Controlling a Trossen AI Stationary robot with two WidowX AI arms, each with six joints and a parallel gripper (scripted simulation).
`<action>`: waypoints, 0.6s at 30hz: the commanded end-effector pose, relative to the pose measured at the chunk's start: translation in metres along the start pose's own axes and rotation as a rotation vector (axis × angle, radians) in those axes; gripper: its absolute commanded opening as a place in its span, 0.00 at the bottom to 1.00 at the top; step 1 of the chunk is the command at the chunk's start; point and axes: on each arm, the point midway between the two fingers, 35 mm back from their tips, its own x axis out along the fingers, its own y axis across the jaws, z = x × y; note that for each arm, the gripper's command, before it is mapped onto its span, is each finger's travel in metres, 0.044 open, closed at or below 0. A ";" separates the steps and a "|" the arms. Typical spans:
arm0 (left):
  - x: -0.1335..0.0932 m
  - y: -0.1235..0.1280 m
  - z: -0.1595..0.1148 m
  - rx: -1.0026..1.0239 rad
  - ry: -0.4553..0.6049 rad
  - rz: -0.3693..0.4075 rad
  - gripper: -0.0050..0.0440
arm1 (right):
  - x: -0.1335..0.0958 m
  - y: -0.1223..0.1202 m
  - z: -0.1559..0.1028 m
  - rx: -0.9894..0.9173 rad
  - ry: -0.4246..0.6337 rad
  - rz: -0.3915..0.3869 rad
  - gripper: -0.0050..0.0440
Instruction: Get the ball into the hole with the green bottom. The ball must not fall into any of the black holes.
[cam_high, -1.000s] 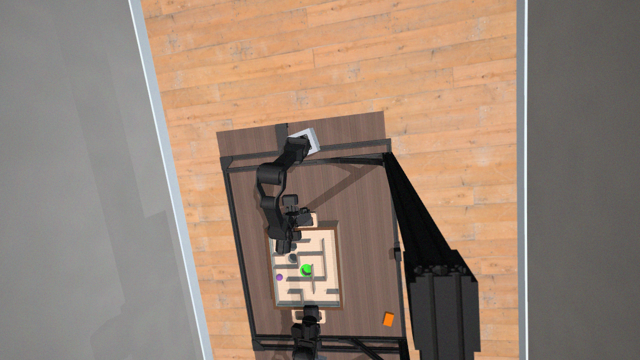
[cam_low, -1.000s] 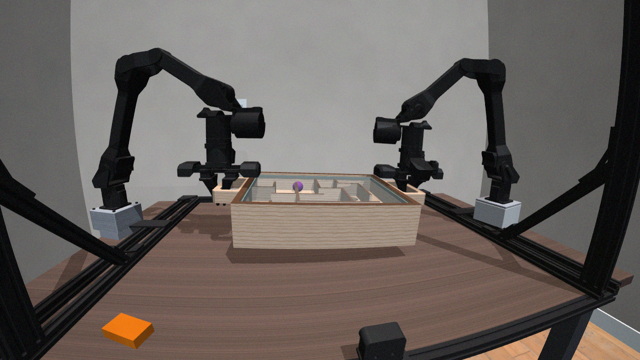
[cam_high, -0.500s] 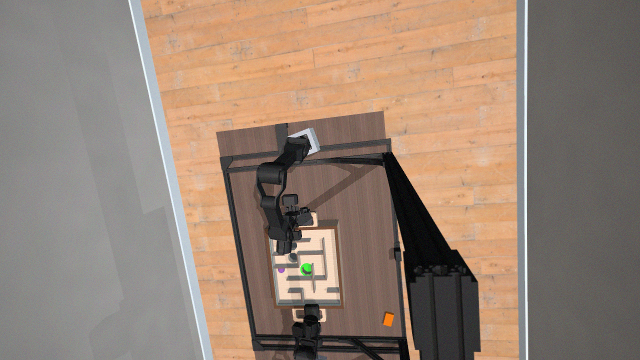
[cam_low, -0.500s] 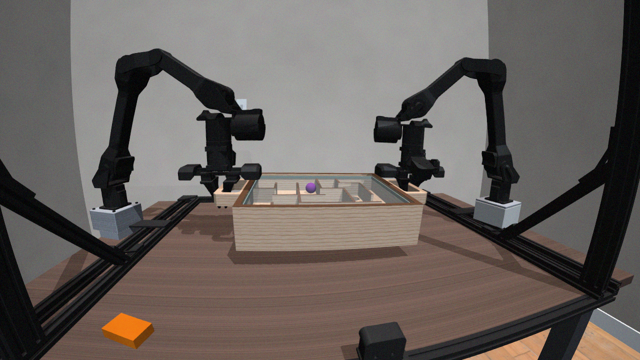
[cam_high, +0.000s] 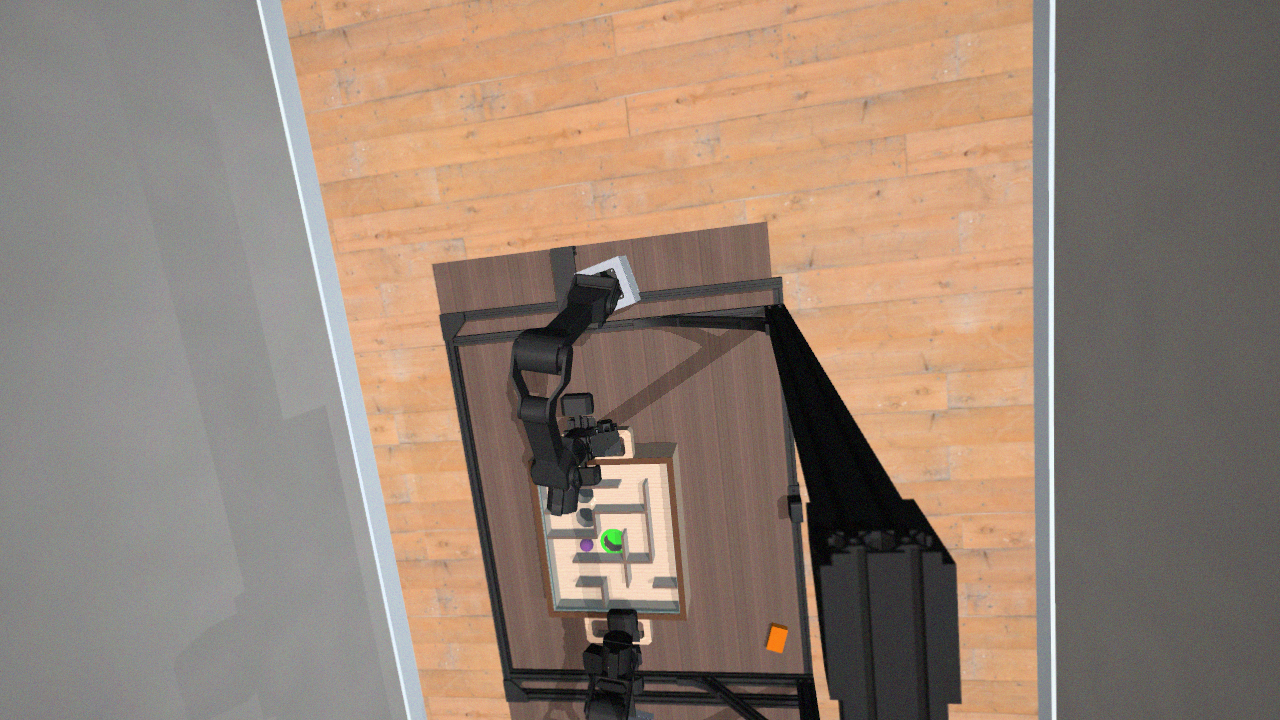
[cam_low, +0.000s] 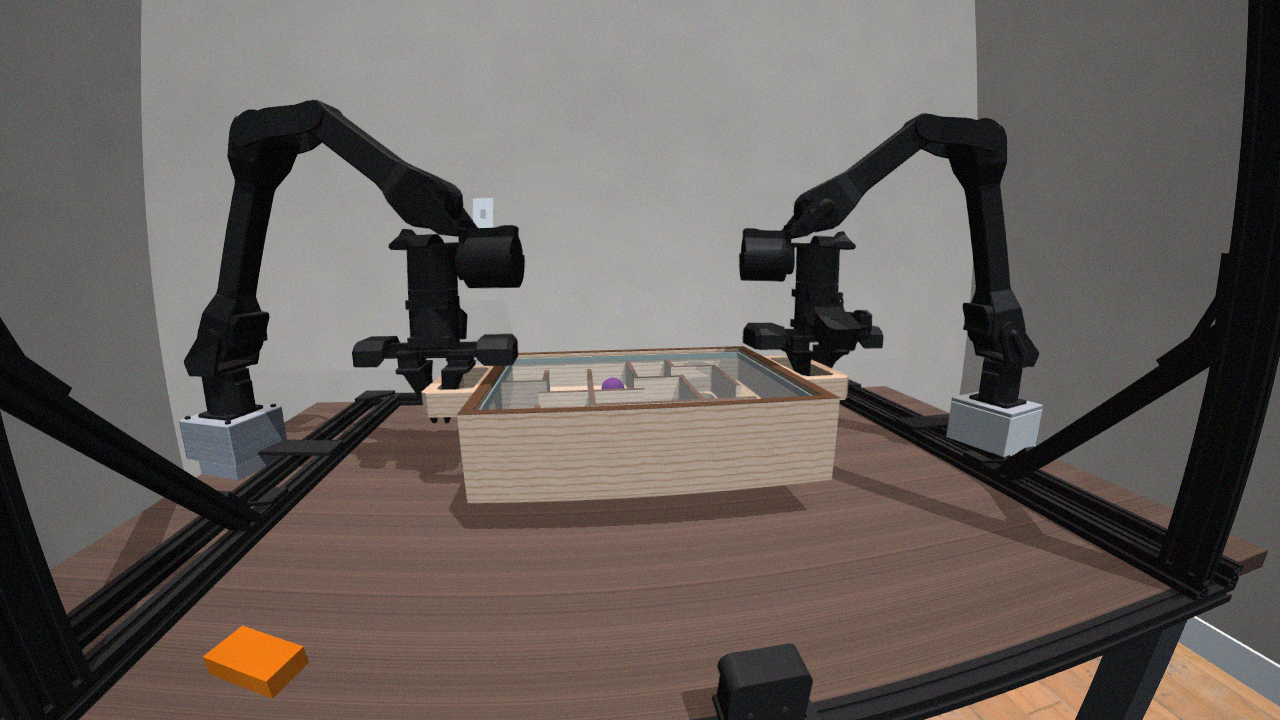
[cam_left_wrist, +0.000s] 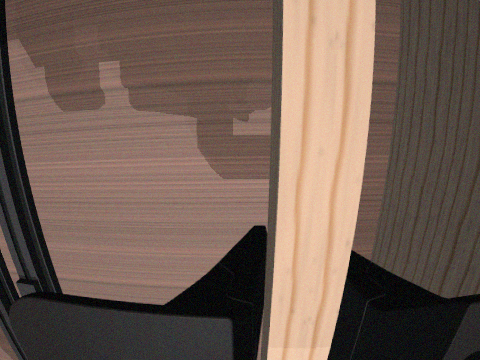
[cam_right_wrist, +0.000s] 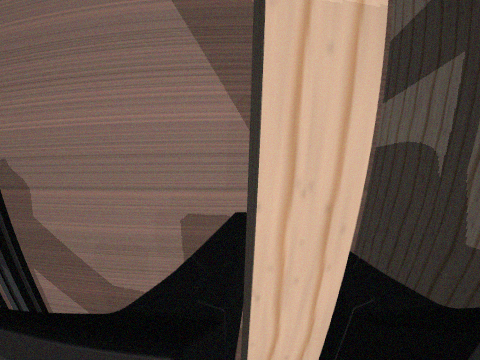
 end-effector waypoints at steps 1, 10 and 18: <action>-0.012 -0.004 0.000 0.002 0.016 0.028 0.14 | 0.009 0.004 -0.001 0.001 -0.015 -0.035 0.14; -0.014 -0.005 0.000 0.002 0.007 0.038 0.14 | 0.012 0.004 0.000 0.001 -0.006 -0.045 0.14; 0.003 -0.002 0.001 0.003 0.037 -0.037 0.14 | -0.006 0.002 -0.002 0.002 -0.036 0.030 0.14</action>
